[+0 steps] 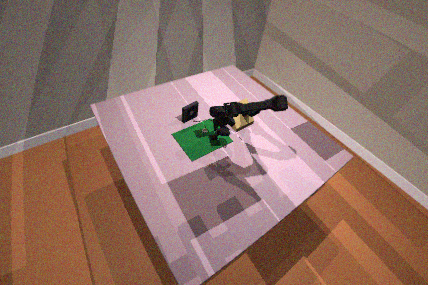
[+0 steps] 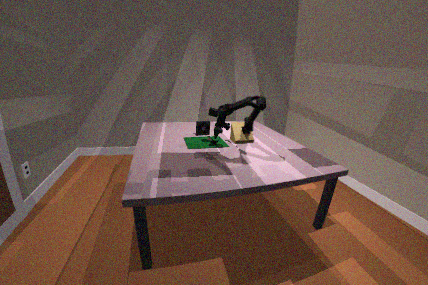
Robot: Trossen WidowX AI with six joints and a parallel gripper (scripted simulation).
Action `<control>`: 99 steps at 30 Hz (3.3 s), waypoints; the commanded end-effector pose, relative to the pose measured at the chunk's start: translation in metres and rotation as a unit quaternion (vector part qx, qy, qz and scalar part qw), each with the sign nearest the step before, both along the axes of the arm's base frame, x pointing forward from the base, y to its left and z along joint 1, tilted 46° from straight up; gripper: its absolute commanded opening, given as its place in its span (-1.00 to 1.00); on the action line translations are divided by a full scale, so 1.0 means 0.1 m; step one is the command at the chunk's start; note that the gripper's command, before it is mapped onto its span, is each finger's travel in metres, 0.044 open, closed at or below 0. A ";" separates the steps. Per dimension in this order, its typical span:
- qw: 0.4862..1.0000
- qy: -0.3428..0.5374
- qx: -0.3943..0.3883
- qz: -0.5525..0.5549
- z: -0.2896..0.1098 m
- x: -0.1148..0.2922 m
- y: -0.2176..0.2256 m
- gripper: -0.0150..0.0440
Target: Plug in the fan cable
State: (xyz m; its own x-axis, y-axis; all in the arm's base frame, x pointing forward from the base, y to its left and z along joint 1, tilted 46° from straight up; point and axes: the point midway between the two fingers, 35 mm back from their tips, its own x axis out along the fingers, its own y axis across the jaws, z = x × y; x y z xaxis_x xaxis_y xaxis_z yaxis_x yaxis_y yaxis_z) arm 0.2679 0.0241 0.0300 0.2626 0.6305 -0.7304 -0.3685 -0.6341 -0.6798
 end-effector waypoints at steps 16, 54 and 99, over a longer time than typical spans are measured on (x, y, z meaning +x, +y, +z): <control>1.000 0.001 -0.002 -0.002 -0.21 0.01 0.20 0.22; 1.000 0.000 -0.006 -0.002 -0.04 0.06 -0.01 -0.49; 0.943 0.224 0.083 -0.232 0.45 0.12 -0.53 -0.49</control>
